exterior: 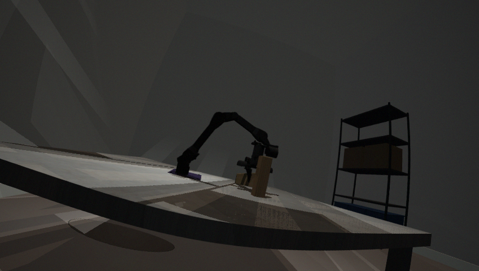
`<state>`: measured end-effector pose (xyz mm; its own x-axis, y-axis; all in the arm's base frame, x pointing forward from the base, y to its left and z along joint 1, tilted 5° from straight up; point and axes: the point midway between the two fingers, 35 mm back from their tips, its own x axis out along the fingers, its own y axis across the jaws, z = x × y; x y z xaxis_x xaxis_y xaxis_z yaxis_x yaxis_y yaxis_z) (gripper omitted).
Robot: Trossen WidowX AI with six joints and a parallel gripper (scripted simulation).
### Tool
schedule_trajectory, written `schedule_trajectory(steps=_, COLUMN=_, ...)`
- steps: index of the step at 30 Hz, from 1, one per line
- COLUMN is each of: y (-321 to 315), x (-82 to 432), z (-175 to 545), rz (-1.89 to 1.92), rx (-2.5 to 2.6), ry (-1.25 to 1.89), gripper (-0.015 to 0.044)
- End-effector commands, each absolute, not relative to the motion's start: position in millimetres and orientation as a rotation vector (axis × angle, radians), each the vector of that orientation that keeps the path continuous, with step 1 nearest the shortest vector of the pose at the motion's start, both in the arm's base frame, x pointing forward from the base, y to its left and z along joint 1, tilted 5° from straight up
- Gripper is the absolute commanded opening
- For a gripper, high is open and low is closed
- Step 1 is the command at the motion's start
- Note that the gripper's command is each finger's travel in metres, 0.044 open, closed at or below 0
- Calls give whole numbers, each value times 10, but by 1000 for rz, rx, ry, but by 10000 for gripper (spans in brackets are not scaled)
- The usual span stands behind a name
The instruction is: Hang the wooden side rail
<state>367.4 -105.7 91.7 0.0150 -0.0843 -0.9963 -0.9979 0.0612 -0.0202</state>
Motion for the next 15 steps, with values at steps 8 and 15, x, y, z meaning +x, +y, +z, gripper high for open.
schedule_trajectory(steps=8, y=-1078, x=3693, z=947, rz=1104, rx=-1241, ry=1281, gripper=0)
schedule_trajectory(steps=15, y=-1086, x=3685, z=939, rz=1104, rx=-1241, ry=1281, gripper=0)
